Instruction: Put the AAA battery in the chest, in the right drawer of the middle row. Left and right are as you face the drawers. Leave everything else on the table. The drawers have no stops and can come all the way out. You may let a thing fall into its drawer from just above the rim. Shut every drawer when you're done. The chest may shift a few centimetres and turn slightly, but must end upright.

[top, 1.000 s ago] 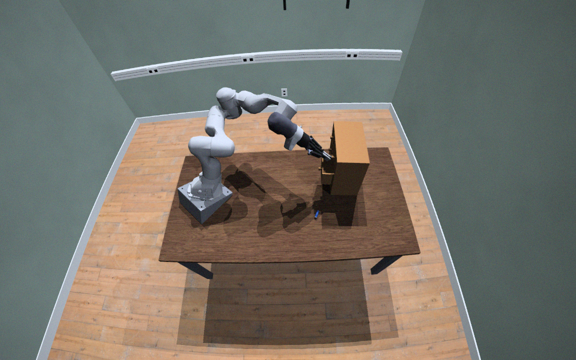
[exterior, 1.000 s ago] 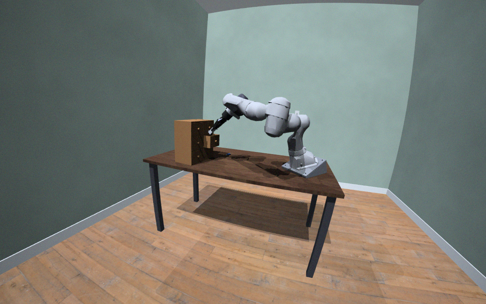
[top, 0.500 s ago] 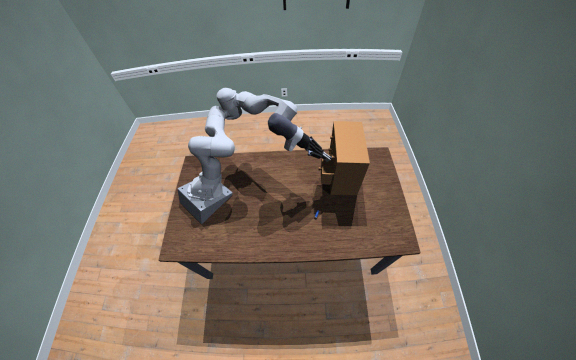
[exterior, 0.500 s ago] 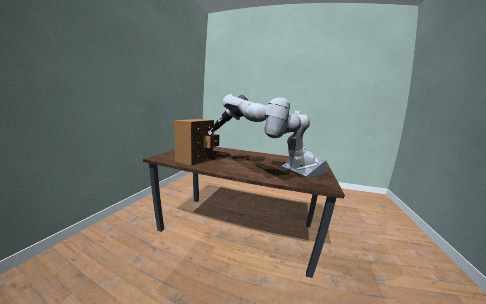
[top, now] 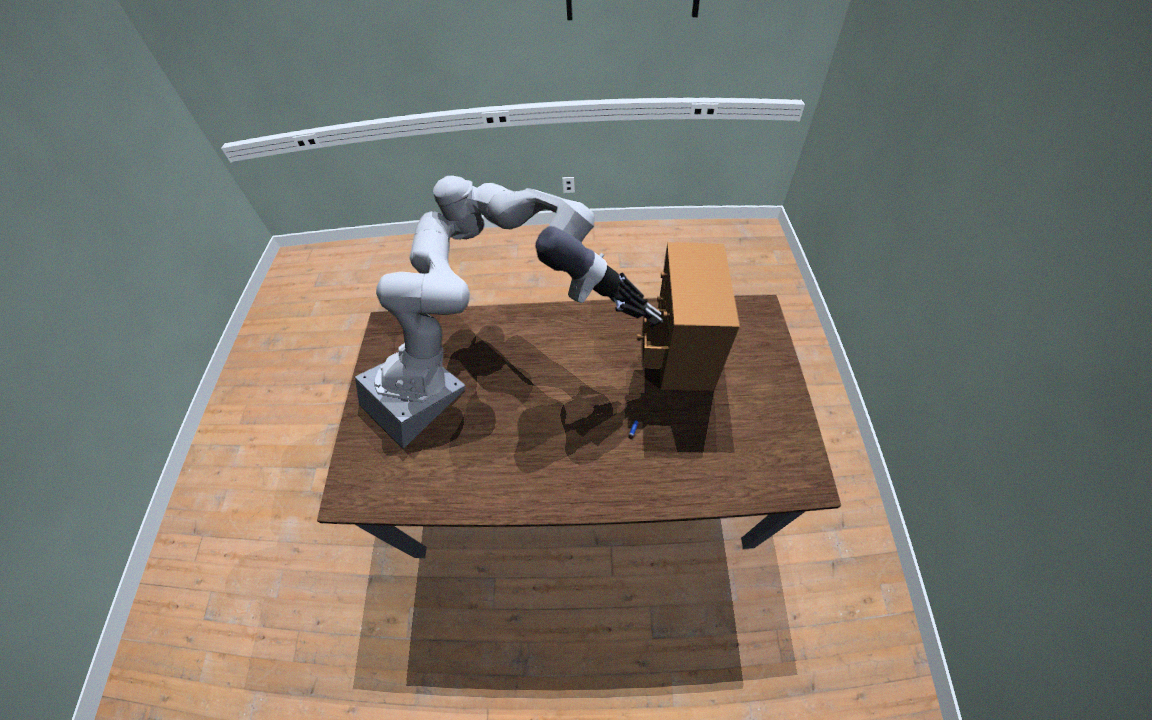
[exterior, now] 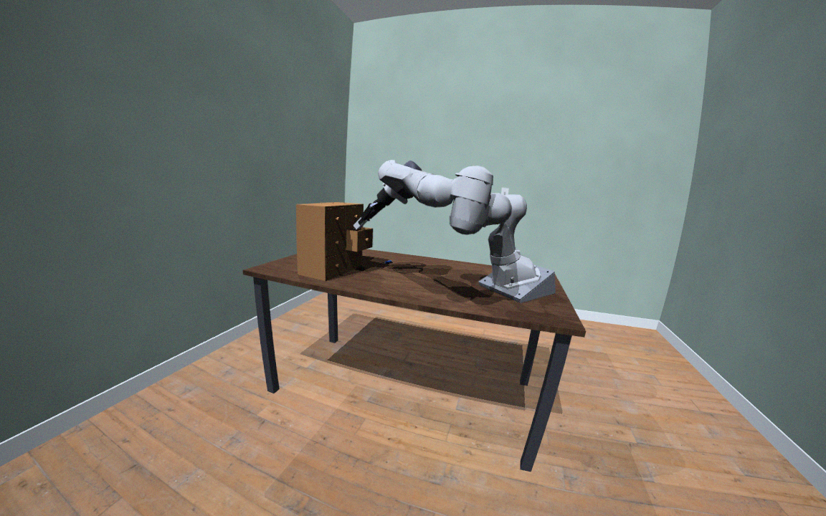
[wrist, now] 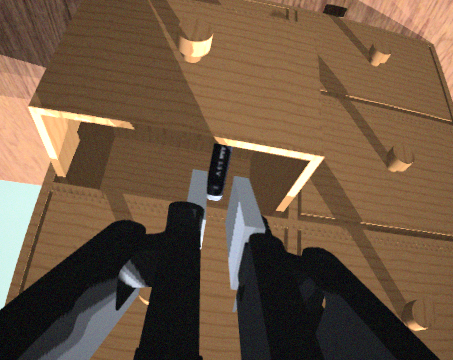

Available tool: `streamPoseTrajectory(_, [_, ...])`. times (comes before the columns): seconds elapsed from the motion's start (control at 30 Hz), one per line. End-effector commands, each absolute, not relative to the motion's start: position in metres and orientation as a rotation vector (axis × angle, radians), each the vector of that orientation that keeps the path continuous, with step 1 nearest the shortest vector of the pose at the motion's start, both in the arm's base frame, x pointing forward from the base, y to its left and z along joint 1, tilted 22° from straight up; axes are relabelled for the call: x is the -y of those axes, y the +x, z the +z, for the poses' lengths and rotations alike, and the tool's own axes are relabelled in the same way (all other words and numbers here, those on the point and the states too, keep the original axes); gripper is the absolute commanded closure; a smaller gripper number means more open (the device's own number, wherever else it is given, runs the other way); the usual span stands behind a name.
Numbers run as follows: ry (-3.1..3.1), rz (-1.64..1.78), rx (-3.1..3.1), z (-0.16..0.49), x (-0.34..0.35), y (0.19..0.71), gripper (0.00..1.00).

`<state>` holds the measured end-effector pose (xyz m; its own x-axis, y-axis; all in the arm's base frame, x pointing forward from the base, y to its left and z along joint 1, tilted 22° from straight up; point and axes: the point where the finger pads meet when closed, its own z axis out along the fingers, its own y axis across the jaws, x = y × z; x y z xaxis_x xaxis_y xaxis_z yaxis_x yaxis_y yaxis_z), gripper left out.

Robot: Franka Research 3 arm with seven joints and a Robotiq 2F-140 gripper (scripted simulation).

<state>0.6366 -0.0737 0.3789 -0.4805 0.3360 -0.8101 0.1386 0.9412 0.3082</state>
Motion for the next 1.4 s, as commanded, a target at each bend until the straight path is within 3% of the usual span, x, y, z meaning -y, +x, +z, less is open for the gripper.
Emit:
streamPoseTrajectory(0.0, [0.337,0.24,-2.073,0.378,0.075,0.636,0.81])
streamPoseTrajectory(0.2, [0.337,0.24,-2.073,0.378,0.075,0.636,0.77])
streamPoseTrajectory(0.23, [0.337,0.24,-2.073,0.378,0.075,0.636,0.0])
streamPoseTrajectory(1.37, [0.337,0.24,-2.073,0.392,0.079,0.631,0.0])
